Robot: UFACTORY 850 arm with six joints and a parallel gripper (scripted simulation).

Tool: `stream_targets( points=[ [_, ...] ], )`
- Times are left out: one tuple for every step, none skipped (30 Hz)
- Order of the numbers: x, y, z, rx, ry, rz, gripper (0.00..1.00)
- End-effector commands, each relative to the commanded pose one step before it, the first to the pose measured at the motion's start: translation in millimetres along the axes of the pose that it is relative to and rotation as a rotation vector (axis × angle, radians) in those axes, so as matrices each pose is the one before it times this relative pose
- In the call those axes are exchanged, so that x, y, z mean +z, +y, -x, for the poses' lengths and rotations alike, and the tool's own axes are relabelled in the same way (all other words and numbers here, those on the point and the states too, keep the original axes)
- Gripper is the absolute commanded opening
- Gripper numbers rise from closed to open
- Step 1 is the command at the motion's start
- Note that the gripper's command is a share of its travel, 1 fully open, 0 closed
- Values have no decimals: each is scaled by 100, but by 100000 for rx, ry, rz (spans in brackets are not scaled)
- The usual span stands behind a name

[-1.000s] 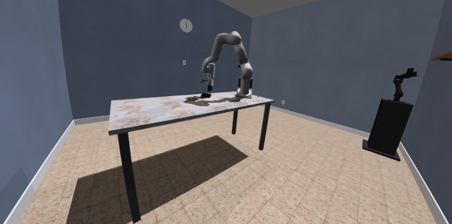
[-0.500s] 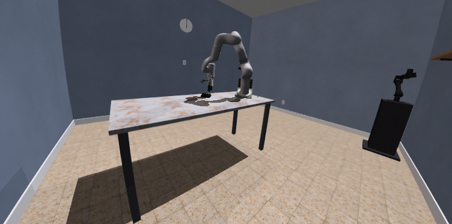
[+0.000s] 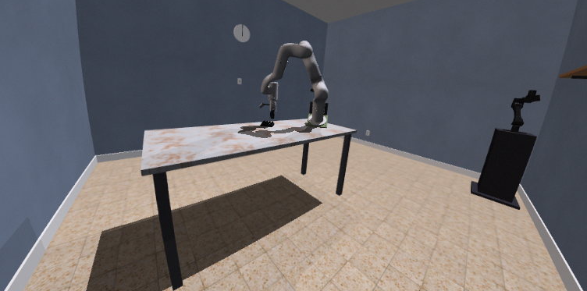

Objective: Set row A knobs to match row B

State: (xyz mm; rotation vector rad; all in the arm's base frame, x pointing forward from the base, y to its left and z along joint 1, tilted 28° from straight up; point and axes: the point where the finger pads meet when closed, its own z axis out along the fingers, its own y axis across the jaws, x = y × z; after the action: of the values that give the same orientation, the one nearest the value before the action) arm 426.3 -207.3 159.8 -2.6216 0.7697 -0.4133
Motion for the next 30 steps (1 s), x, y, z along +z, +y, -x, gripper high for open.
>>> stream_targets(
  points=[
    [-140,266,-319,-15584,1452,-736,100],
    [0,0,0,0,0,0,100],
    [0,0,0,0,0,0,100],
    [-41,129,-86,-6299,9,-9,100],
    [-33,109,-63,-5121,8,-6,100],
    [-11,38,-19,-1735,3,-2,100],
    [-15,50,-24,-2231,3,-2,100],
    [-20,67,-30,-2979,4,-3,100],
    [-22,75,-31,-3282,5,-3,100],
    [-21,75,-28,-3225,4,-3,100],
    [-21,73,-24,-3117,4,-2,100],
    [-20,73,-21,-3080,4,-2,100],
    [-21,74,-19,-3102,4,-2,100],
    [-21,75,-17,-3106,4,-2,100],
    [-21,75,-14,-3107,4,-1,100],
    [-21,76,-11,-3108,3,-1,100],
    [-21,76,-9,-3096,3,-1,100],
    [-21,77,-6,-3106,3,-1,100],
    [0,0,0,0,0,0,100],
    [0,0,0,0,0,0,100],
    [-56,202,-9,-8188,7,-2,100],
    [-21,78,3,-3152,2,0,100],
    [-12,44,3,-1770,1,0,100],
    [-16,57,5,-2328,2,0,100],
    [-21,76,9,-3075,2,0,100],
    [-22,80,12,-3263,2,0,100],
    [-22,77,15,-3179,1,0,100],
    [-21,75,17,-3092,1,0,100],
    [-21,74,19,-3079,1,0,100],
    [-22,74,22,-3099,1,0,100]
  ],
)
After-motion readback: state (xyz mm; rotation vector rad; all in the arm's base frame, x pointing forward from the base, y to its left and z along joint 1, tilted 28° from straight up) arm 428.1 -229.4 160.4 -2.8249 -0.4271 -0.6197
